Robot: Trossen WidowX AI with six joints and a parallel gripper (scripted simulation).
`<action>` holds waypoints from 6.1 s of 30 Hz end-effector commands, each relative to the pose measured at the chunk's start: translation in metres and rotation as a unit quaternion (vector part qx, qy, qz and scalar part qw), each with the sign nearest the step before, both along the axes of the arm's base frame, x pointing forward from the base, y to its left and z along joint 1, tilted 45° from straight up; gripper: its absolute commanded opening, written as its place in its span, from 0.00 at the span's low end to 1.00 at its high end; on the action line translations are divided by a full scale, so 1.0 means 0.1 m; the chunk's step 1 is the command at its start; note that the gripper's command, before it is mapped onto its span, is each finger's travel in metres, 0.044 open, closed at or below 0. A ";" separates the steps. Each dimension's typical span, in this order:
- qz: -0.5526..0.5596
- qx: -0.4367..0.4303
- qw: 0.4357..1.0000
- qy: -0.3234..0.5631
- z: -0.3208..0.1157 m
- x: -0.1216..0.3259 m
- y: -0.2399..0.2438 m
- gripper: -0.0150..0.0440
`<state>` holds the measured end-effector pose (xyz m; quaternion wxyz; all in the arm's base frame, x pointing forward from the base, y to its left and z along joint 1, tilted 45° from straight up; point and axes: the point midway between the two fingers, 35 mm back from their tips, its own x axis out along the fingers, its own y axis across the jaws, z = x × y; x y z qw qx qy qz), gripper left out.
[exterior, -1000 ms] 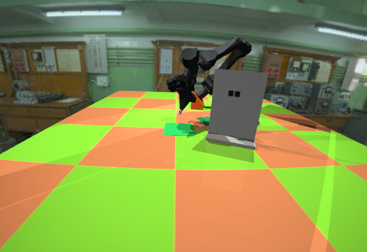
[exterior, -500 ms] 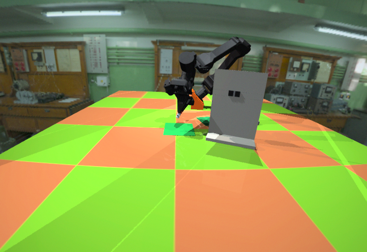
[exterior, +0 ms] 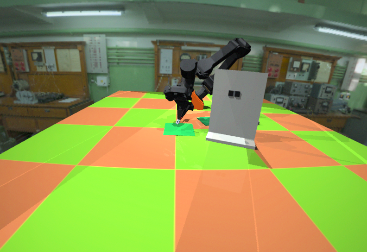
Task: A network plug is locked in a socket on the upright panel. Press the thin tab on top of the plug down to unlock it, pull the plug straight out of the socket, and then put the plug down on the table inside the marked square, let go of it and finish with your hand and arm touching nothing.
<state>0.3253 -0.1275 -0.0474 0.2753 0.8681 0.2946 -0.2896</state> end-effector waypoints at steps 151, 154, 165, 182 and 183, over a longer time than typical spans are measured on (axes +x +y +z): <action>-0.001 0.002 1.000 0.012 1.13 -0.43 -1.04 0.52; -0.001 0.002 1.000 0.011 1.21 -0.45 -1.10 0.52; -0.001 0.002 1.000 0.010 1.33 -0.49 -1.18 0.74; -0.001 0.002 1.000 0.010 1.33 -0.49 -1.18 1.00; -0.001 0.002 1.000 0.010 1.33 -0.49 -1.18 1.00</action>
